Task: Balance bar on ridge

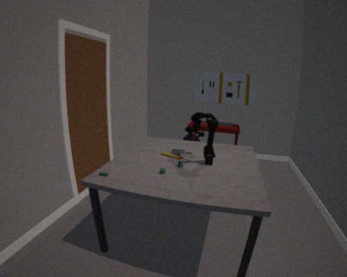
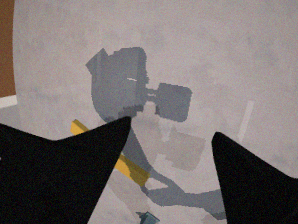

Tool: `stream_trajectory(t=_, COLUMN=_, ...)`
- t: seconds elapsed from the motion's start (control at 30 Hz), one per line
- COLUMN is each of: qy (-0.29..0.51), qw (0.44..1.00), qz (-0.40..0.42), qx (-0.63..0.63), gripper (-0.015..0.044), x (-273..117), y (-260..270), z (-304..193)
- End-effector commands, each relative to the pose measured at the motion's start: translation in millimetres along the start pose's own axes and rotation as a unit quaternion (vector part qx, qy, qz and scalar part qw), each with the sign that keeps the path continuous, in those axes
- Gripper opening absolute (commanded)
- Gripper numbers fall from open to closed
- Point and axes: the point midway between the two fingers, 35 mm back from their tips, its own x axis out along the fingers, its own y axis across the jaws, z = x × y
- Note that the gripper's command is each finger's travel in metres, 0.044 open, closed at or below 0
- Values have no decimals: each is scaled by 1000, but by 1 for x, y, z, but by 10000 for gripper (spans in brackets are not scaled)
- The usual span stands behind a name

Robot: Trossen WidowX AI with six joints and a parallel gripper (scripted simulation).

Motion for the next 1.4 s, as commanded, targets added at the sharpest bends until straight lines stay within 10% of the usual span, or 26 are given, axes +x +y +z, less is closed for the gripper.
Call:
stream_trajectory(t=0.0, qy=5, qw=999, qz=-3, qx=-34, gripper=315, x=5, y=11, z=-6)
stream_trajectory(t=1.37, qy=97, qw=867, qz=-47, qx=-486, gripper=315, x=63, y=108, z=-140)
